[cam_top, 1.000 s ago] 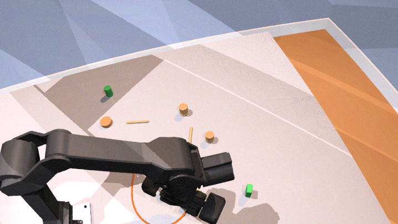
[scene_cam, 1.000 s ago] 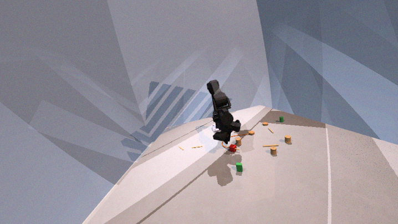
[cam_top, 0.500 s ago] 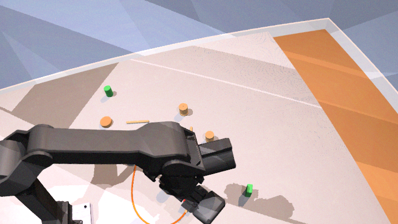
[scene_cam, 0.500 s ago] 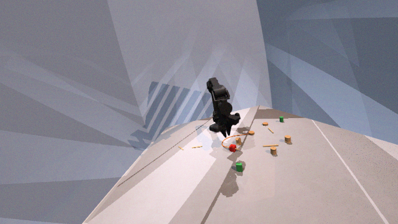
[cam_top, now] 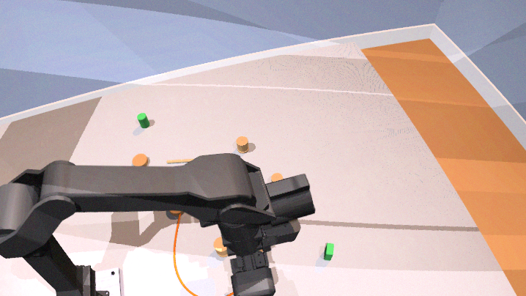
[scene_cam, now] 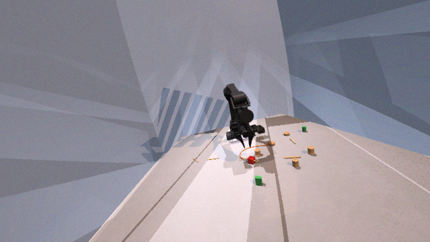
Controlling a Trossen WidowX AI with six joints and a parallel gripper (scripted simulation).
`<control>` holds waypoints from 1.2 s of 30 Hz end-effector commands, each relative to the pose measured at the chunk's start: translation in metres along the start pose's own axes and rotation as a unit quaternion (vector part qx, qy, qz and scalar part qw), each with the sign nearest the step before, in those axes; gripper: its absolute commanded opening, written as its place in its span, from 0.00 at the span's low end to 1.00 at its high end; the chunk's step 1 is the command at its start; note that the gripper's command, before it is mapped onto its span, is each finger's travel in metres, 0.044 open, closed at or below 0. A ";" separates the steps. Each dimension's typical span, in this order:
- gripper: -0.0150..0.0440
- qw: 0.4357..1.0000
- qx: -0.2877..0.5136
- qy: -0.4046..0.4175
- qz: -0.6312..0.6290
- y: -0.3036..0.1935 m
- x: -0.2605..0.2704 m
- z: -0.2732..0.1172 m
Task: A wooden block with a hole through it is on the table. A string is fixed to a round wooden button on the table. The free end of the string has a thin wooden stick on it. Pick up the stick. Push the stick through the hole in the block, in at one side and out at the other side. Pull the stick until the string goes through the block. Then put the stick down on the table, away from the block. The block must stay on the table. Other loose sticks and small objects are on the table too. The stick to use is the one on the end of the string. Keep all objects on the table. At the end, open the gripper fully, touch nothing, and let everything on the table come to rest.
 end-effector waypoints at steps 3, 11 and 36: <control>0.46 0.901 0.009 0.002 0.434 0.013 0.013 0.003; 0.46 0.810 0.010 0.000 0.586 0.017 0.017 0.003; 0.46 0.432 0.011 -0.006 0.902 0.028 0.028 0.005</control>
Point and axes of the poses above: the point midway between the two fingers, 35 mm back from their tips, its own z axis out along the fingers, its own x axis across the jaws, y = z × x, the point moved 8 cm from there along -z, back along the fingers, and after that the axes turned 10 degrees about -z, right-handed, at the moved point
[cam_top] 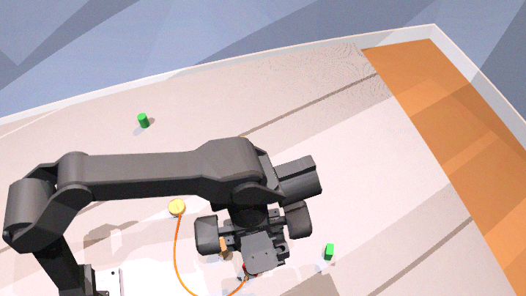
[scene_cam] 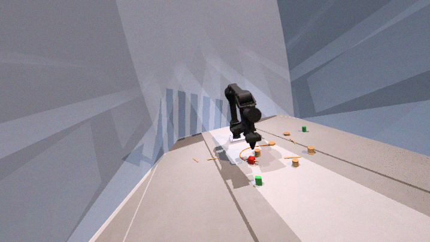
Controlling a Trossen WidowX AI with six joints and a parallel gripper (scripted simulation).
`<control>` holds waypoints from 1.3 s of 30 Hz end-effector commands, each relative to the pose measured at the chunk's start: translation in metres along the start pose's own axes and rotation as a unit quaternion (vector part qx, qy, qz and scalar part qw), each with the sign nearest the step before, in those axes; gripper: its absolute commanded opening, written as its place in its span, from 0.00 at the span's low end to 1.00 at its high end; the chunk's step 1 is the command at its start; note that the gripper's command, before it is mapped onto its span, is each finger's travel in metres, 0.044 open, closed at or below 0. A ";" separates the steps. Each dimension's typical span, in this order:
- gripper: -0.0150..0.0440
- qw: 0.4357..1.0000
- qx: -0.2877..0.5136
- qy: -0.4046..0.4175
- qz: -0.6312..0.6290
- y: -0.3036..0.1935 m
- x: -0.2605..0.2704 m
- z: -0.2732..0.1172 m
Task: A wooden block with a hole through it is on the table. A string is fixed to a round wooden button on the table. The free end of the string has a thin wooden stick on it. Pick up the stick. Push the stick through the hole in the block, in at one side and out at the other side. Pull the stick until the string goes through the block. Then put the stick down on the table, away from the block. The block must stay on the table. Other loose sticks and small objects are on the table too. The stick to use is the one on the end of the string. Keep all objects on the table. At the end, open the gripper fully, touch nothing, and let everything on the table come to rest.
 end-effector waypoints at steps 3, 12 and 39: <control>0.46 0.949 0.001 -0.014 0.316 -0.010 0.008 0.006; 0.46 0.949 0.001 -0.014 0.316 -0.010 0.008 0.006; 0.46 0.949 0.001 -0.014 0.316 -0.010 0.009 0.033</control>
Point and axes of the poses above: the point midway between the two fingers, 35 mm back from their tips, its own z axis out along the fingers, its own x axis across the jaws, y = z × x, the point moved 8 cm from there along -z, back along the fingers, and after that the axes turned 10 degrees about -z, right-handed, at the moved point
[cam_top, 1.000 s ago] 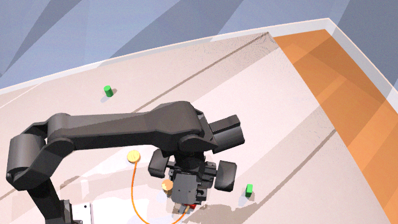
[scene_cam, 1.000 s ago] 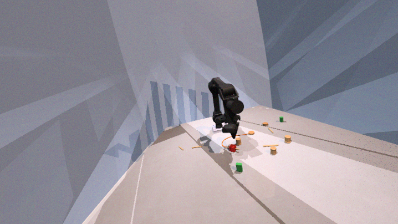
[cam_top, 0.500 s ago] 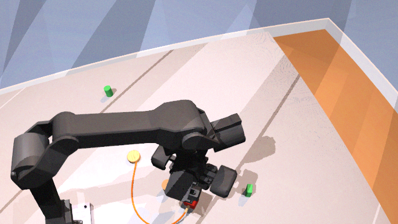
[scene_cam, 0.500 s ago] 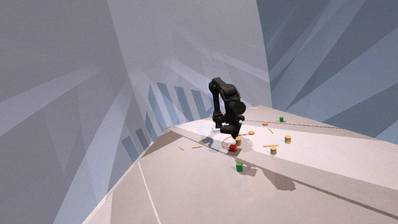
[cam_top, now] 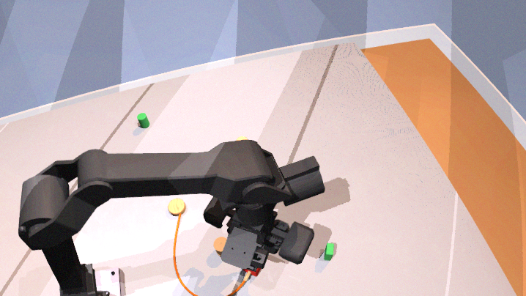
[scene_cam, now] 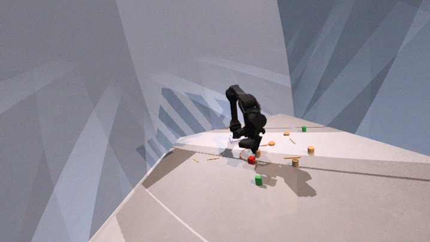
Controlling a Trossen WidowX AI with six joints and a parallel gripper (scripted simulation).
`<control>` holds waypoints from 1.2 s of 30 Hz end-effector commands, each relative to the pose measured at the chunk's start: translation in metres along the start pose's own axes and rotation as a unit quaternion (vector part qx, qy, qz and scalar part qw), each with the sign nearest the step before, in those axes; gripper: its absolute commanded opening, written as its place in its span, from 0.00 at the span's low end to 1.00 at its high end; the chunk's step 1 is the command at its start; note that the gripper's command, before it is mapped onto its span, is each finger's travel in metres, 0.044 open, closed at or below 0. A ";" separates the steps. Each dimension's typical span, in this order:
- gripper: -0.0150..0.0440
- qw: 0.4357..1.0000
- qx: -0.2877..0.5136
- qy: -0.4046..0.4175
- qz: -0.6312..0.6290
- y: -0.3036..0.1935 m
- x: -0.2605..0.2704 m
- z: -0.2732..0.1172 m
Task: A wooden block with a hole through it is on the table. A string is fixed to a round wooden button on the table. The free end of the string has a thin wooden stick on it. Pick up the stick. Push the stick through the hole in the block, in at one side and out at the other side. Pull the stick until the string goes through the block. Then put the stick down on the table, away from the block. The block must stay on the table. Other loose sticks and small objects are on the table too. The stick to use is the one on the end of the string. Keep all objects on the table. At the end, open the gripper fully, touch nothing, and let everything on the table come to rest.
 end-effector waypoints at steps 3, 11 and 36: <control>0.46 1.000 -0.001 -0.006 0.003 0.000 -0.001 0.015; 0.46 1.000 -0.001 -0.006 0.003 0.000 -0.001 0.028; 0.46 1.000 -0.001 -0.006 0.003 0.002 -0.004 0.063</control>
Point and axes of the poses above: the point midway between the two fingers, 35 mm back from their tips, its own z axis out along the fingers, its own x axis across the jaws, y = z × x, the point moved 8 cm from there along -z, back along the fingers, and after that the axes turned 10 degrees about -z, right-handed, at the moved point
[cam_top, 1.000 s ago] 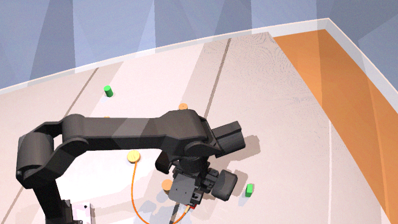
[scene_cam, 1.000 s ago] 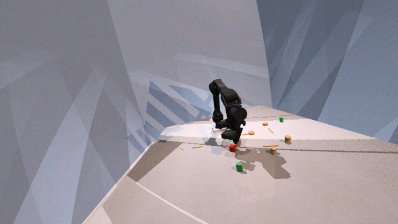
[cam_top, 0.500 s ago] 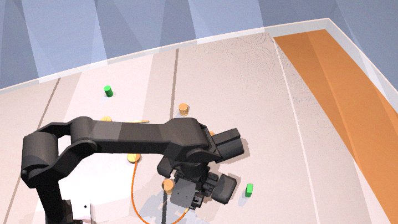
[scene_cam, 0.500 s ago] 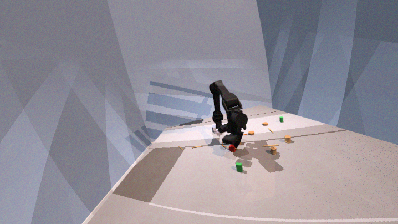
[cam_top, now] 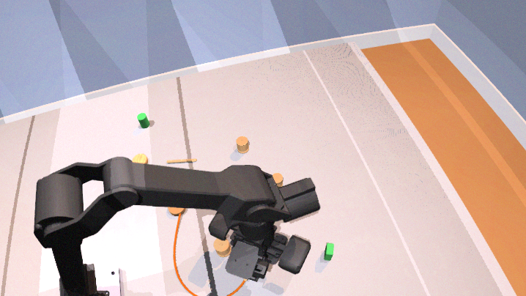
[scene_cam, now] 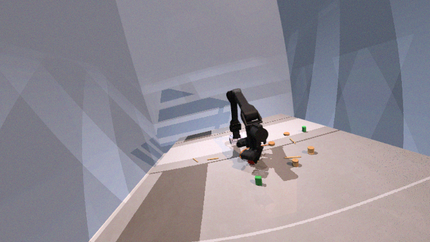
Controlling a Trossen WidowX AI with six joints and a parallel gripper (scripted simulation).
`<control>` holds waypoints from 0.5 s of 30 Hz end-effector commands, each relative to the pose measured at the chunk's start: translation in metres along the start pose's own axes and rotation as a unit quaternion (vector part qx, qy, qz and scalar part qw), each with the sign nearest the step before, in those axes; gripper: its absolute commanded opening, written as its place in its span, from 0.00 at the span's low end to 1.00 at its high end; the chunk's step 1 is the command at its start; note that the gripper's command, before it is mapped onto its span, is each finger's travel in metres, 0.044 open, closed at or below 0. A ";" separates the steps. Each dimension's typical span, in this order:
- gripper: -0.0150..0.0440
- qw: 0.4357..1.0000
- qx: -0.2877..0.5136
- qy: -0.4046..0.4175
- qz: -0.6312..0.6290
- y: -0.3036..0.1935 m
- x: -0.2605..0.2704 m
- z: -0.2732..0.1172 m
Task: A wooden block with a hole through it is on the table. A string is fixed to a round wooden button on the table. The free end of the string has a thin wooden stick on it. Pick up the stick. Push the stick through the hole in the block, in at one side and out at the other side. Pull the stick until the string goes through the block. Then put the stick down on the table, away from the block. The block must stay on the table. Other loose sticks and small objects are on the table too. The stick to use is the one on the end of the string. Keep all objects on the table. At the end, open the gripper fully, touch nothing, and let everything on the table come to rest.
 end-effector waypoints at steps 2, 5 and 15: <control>0.46 1.000 0.000 -0.005 0.003 0.001 -0.002 0.005; 0.46 1.000 0.000 -0.005 0.003 0.001 -0.002 0.005; 0.25 1.000 -0.002 -0.003 0.000 0.001 -0.001 0.004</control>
Point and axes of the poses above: the point midway between the two fingers, 35 mm back from their tips, its own z axis out along the fingers, its own x axis across the jaws, y = z × x, the point moved 8 cm from there along -z, back along the fingers, and after that the axes turned 10 degrees about -z, right-handed, at the moved point
